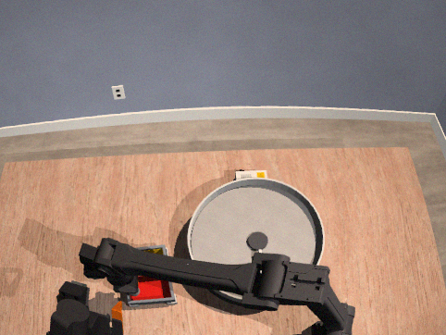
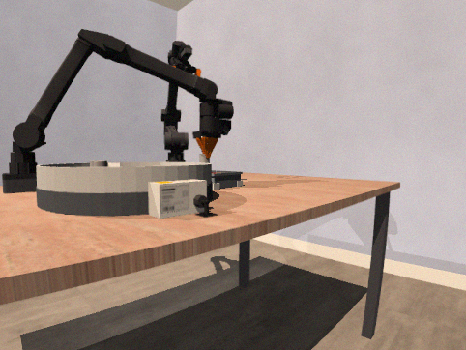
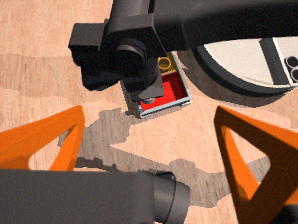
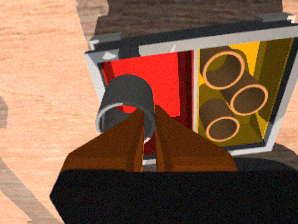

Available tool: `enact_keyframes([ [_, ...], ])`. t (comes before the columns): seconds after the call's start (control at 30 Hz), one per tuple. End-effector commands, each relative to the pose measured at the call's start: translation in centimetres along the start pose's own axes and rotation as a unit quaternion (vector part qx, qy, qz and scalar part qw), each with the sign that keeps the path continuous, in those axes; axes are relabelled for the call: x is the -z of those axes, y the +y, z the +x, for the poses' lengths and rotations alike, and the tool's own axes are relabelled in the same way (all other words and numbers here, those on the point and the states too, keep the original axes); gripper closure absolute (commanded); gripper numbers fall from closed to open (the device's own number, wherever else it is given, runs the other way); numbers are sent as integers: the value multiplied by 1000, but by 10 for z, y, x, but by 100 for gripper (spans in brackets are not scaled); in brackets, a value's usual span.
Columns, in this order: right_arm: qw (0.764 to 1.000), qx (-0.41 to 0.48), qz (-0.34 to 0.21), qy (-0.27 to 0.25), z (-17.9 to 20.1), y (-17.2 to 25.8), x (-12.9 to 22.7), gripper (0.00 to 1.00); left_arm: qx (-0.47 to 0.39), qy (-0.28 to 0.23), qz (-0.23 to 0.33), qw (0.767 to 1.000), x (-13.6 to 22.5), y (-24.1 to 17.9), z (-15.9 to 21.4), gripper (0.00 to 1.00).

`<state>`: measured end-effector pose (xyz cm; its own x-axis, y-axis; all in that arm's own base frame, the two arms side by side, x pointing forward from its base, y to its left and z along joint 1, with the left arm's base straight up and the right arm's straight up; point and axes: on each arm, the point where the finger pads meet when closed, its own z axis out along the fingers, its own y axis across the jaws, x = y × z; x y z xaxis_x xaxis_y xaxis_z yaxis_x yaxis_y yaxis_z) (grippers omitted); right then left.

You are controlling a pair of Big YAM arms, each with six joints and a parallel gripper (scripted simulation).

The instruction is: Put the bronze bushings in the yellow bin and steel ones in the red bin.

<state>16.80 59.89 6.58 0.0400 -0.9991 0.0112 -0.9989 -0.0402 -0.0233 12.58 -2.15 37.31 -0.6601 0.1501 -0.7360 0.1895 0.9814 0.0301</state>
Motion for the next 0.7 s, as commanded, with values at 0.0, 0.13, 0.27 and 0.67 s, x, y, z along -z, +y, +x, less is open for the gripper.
enact_keyframes([
  [0.0,999,-6,14,-38,-17,-7,28,100,20,-36,-5,999,27,5,-17,0],
  [0.13,999,-6,14,-38,-17,-7,28,100,28,-37,-7,999,28,5,-17,0],
  [0.27,999,-6,14,-38,-17,-7,27,100,25,-36,-8,999,27,6,-17,0],
  [0.67,1000,-5,6,-13,-3,-1,-42,100,32,-36,-8,999,27,6,-17,0],
])
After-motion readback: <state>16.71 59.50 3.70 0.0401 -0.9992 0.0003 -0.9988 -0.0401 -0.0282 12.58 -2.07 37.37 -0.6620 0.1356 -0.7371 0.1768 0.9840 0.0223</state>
